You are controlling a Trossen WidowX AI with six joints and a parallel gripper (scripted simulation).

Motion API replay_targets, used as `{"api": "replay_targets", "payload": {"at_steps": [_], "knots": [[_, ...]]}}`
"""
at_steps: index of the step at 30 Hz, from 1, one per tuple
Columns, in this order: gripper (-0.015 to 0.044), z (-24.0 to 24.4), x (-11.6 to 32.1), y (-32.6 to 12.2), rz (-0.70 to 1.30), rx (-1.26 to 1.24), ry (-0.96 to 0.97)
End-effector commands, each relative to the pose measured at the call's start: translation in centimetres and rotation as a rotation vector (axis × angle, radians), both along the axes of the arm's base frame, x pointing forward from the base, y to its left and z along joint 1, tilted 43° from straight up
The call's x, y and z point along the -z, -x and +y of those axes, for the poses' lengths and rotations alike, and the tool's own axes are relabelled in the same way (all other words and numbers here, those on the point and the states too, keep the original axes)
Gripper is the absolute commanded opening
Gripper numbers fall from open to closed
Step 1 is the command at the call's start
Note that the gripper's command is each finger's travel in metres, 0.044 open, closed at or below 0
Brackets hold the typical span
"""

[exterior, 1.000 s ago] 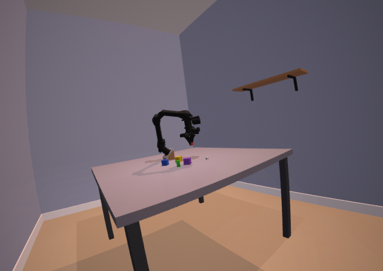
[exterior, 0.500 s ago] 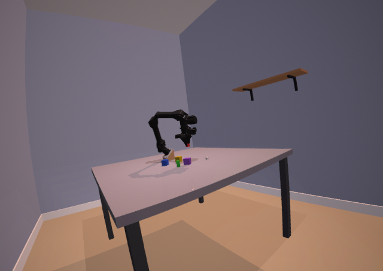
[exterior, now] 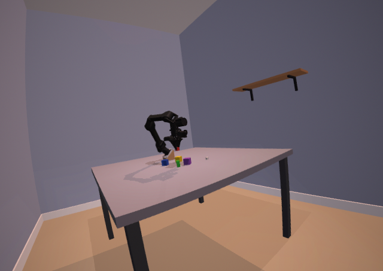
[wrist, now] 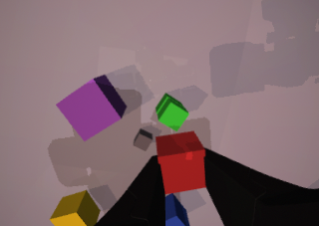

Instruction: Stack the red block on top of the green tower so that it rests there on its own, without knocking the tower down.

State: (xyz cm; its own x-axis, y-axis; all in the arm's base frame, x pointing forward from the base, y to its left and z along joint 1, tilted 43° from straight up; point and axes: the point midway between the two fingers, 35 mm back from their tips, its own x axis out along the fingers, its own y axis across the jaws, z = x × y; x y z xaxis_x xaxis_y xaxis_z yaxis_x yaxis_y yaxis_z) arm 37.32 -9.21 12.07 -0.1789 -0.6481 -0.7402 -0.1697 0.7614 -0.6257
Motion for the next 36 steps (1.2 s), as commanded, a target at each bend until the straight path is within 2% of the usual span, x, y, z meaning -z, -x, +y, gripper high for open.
{"api": "replay_targets", "payload": {"at_steps": [1,26,36], "knots": [[0.0000,-0.8,-0.7,0.0,0.009,-0.007,0.006],[0.0000,-5.2,4.5,1.4,0.009,-0.007,0.008],[0.0000,-5.4,4.7,1.5,0.009,-0.007,0.008]]}}
